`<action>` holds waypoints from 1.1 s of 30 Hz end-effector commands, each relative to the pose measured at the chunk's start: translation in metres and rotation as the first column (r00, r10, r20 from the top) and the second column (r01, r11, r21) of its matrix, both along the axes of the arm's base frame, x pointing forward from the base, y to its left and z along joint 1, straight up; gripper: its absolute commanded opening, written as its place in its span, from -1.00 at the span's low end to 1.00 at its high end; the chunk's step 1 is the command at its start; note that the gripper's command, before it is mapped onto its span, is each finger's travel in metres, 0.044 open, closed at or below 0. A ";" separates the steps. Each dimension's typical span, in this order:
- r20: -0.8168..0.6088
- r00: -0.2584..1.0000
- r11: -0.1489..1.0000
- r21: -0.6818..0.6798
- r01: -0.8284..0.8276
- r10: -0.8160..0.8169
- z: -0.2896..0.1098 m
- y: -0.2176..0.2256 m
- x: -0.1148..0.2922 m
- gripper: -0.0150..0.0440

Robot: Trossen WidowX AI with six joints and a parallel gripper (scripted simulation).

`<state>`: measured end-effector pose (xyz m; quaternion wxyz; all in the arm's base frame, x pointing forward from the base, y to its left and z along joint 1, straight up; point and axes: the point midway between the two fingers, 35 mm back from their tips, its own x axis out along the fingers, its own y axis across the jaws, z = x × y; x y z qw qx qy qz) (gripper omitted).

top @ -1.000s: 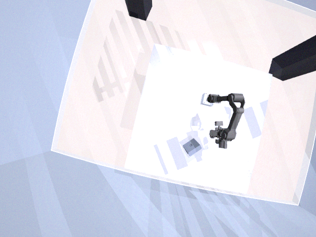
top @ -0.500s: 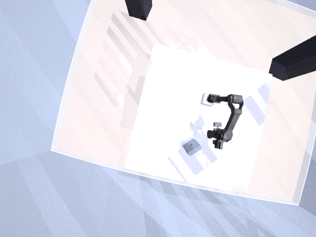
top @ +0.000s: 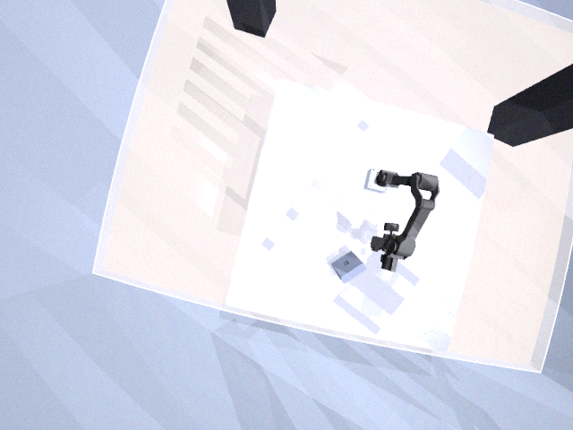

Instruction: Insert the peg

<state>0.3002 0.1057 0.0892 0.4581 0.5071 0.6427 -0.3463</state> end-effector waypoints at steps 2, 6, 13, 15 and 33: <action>0.000 1.000 1.000 0.021 0.019 -0.019 0.000 -0.003 0.006 -0.49; -0.004 0.999 0.999 0.037 0.039 -0.039 0.000 -0.007 0.010 -0.49; -0.011 0.997 0.995 0.065 0.074 -0.074 0.000 -0.014 0.015 -0.49; -0.013 0.996 0.994 0.073 0.084 -0.084 0.000 -0.016 0.017 -0.49; -0.030 0.985 0.974 0.144 0.174 -0.171 0.001 -0.035 0.031 -0.49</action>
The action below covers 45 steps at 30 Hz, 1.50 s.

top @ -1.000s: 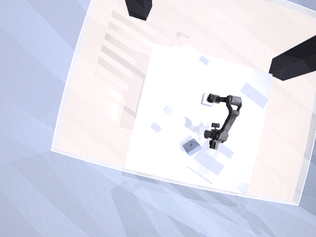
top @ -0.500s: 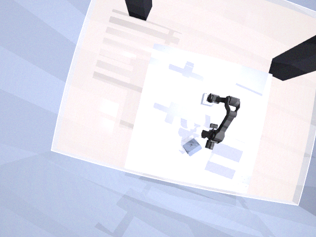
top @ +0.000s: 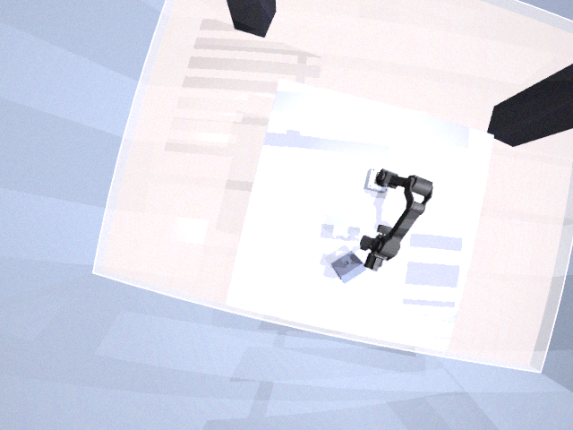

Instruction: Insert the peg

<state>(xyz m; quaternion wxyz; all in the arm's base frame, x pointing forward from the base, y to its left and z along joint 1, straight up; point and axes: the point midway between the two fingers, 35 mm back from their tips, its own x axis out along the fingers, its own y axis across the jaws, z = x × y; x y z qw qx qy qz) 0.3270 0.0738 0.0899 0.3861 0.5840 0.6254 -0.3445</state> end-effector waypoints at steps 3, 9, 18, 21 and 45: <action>0.004 1.000 0.999 0.025 0.025 -0.025 0.000 -0.006 0.007 -0.49; 0.002 0.998 0.997 0.049 0.055 -0.055 0.000 -0.013 0.011 -0.49; -0.001 0.995 0.991 0.086 0.100 -0.100 0.001 -0.024 0.018 -0.49; -0.002 0.993 0.989 0.099 0.115 -0.115 0.001 -0.028 0.020 -0.49; -0.009 0.972 0.953 0.196 0.231 -0.234 0.003 -0.060 0.035 -0.49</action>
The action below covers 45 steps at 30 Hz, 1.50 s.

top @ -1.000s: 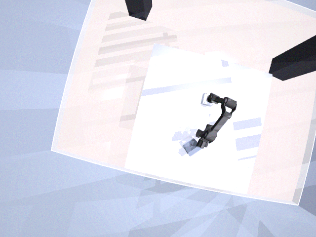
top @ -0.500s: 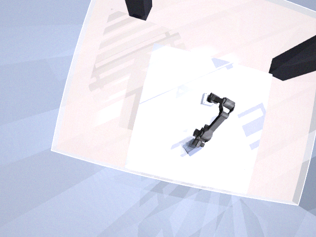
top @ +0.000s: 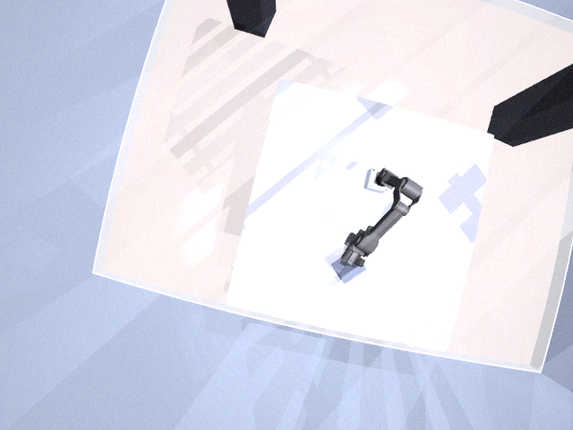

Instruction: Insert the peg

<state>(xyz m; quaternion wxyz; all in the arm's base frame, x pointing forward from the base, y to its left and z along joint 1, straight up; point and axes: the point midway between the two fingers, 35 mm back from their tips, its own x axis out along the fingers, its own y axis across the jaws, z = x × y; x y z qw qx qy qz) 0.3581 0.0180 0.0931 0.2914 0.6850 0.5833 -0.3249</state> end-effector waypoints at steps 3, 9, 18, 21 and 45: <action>0.010 1.000 0.999 0.024 0.025 -0.026 0.000 -0.008 0.006 -0.49; 0.014 0.998 0.997 0.048 0.056 -0.056 0.001 -0.017 0.009 -0.49; 0.019 0.995 0.991 0.084 0.101 -0.103 0.002 -0.031 0.013 -0.49; 0.021 0.993 0.989 0.097 0.115 -0.118 0.002 -0.036 0.015 -0.49; 0.036 0.970 0.954 0.193 0.230 -0.241 0.006 -0.075 0.023 -0.49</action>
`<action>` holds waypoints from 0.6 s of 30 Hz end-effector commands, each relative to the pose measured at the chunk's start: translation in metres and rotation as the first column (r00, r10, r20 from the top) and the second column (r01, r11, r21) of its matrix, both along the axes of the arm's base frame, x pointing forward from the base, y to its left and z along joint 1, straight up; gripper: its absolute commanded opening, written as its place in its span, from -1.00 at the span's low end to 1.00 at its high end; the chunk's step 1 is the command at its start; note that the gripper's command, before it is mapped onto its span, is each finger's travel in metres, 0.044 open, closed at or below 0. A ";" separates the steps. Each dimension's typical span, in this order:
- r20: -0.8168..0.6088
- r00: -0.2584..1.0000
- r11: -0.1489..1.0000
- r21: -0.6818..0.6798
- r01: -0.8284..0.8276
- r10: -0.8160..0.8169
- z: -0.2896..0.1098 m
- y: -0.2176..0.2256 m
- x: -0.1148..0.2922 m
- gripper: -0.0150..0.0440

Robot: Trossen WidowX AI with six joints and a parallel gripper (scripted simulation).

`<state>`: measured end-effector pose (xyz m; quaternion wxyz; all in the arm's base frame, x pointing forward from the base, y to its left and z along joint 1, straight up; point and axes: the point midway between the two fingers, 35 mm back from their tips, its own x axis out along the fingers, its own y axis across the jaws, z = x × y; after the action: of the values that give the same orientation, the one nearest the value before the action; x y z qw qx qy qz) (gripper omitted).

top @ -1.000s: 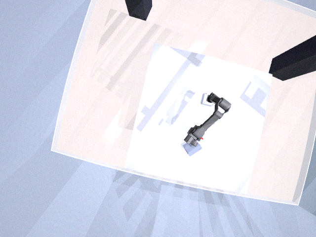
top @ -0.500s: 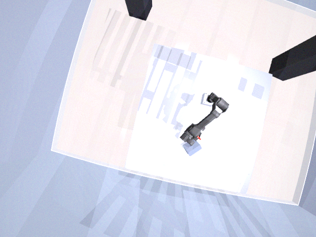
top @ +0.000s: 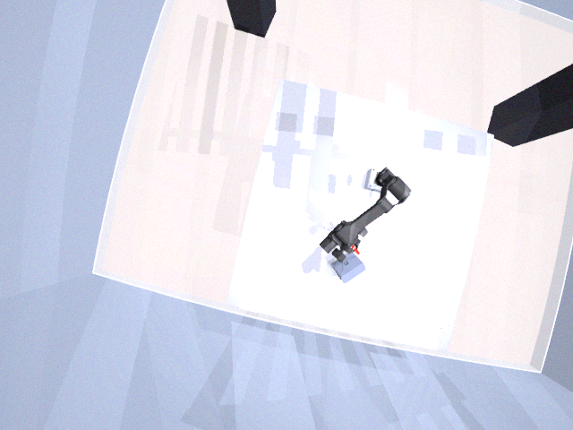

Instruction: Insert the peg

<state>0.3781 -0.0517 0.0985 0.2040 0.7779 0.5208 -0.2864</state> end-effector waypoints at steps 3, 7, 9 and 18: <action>0.016 1.000 0.999 0.021 0.026 -0.027 0.001 -0.010 0.004 -0.49; 0.022 0.999 0.998 0.036 0.047 -0.047 0.001 -0.017 0.004 -0.49; 0.025 0.998 0.997 0.043 0.057 -0.058 0.001 -0.021 0.005 -0.49; 0.038 0.994 0.992 0.078 0.102 -0.105 0.003 -0.037 0.006 -0.49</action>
<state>0.3817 -0.0830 0.1011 0.1719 0.8119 0.4904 -0.2661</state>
